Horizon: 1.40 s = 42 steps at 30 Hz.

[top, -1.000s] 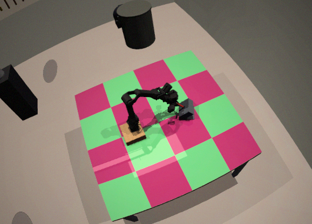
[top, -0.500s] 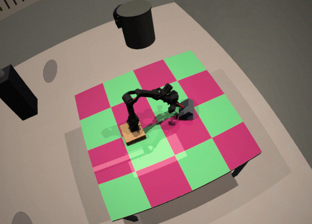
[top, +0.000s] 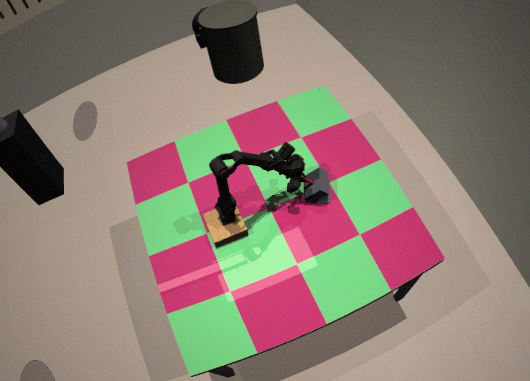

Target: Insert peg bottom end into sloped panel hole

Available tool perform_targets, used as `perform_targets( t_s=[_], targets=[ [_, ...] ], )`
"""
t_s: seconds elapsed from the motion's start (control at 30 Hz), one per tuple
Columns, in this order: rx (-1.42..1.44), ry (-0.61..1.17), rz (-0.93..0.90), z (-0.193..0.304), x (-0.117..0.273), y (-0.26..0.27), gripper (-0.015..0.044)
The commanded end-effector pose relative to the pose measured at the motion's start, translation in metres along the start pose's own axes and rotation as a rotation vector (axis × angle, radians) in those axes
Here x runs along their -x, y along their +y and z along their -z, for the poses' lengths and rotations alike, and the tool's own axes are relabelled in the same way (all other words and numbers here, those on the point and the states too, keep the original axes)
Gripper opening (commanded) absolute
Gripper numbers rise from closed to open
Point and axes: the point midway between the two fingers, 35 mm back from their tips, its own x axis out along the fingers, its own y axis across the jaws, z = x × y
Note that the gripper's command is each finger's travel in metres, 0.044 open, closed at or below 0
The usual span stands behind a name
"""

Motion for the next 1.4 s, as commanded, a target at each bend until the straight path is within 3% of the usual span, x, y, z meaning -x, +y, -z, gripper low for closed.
perform_targets(
  t_s=[0.0,1.33,1.37],
  targets=[
    [0.005,0.004,-0.002,0.001,-0.004,0.001,0.0],
    [0.0,0.0,0.001,0.0,-0.019,0.0,0.0],
    [0.0,0.0,0.001,0.0,-0.019,0.0,0.0026]
  ],
)
